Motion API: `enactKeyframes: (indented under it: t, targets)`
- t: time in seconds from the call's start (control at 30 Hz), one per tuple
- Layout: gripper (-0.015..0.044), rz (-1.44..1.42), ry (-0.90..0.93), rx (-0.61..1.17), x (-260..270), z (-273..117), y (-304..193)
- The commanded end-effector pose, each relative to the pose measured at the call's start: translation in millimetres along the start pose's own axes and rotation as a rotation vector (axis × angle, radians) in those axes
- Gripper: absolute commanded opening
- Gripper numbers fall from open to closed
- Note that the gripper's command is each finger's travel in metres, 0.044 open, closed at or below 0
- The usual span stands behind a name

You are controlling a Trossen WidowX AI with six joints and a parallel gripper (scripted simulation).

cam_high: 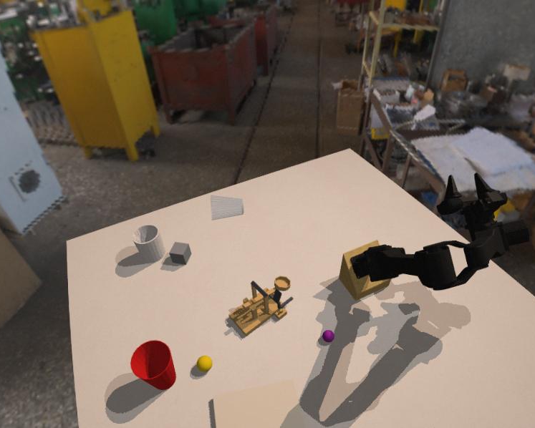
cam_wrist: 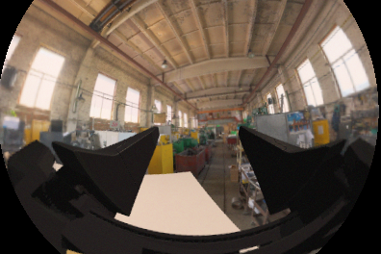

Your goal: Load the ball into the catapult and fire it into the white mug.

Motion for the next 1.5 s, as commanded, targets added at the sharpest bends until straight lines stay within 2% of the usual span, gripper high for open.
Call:
enactKeyframes:
  t: [0.0, 0.03, 0.4, 1.47]
  targets:
    - [0.0426, 0.0, -0.001, 0.0, 0, 0, 0]
    - [0.044, 0.0, -0.006, 0.001, -1, -1, 0]
    - [0.044, 0.004, -0.18, 0.027, -25, -37, -3]
    - [0.044, 0.095, -0.765, 0.089, -60, -185, -4]
Point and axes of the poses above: the point midway between the two fingers, 35 mm back from their tips, its own z axis out along the fingers, its own x axis across the jaws, y = z × x, the point moved 4 cm from there along -z, back along the fingers, and after that the axes turned 13 degrees about z, right-handed, at the moved point
